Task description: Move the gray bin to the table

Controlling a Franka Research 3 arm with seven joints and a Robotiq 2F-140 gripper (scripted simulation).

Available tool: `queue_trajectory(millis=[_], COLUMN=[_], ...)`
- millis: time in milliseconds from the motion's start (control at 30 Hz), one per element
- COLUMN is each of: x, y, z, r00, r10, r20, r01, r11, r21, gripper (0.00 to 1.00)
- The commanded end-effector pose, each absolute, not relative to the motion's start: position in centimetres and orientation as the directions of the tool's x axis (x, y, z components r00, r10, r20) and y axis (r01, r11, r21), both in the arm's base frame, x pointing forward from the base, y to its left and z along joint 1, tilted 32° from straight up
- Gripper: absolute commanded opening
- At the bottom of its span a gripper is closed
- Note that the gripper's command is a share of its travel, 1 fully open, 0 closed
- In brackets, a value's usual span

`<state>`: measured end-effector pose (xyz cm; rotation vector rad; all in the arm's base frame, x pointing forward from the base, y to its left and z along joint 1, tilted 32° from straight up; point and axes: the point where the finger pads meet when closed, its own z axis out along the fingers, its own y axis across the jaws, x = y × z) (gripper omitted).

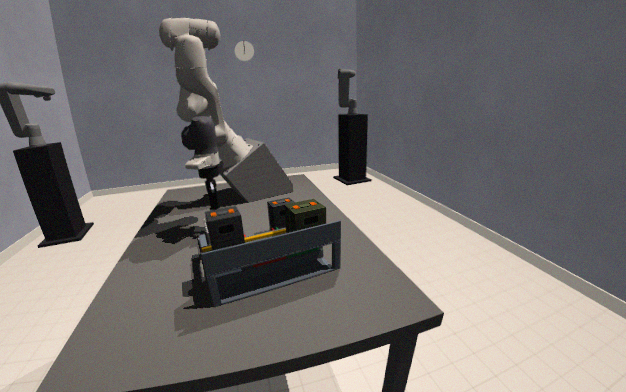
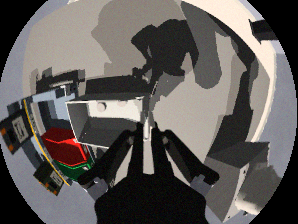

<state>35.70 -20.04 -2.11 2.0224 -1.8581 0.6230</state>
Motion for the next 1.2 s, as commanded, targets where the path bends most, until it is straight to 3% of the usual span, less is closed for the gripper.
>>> queue_trajectory(millis=[0,1100,1133,1167], x=[35.80,36.30,36.15,36.15], y=[-20.09,-20.41,-20.40,-20.40], z=[-2.23,-2.90,-2.91,-2.91], r00=[0.056,0.051,0.057,0.057], r10=[-0.852,-0.853,-0.853,-0.853], r20=[0.520,0.519,0.519,0.519], r01=[-0.993,-0.993,-0.993,-0.993], r11=[-0.100,-0.098,-0.102,-0.102], r21=[-0.057,-0.065,-0.059,-0.059], gripper=[0.00,0.00,0.57,0.57])
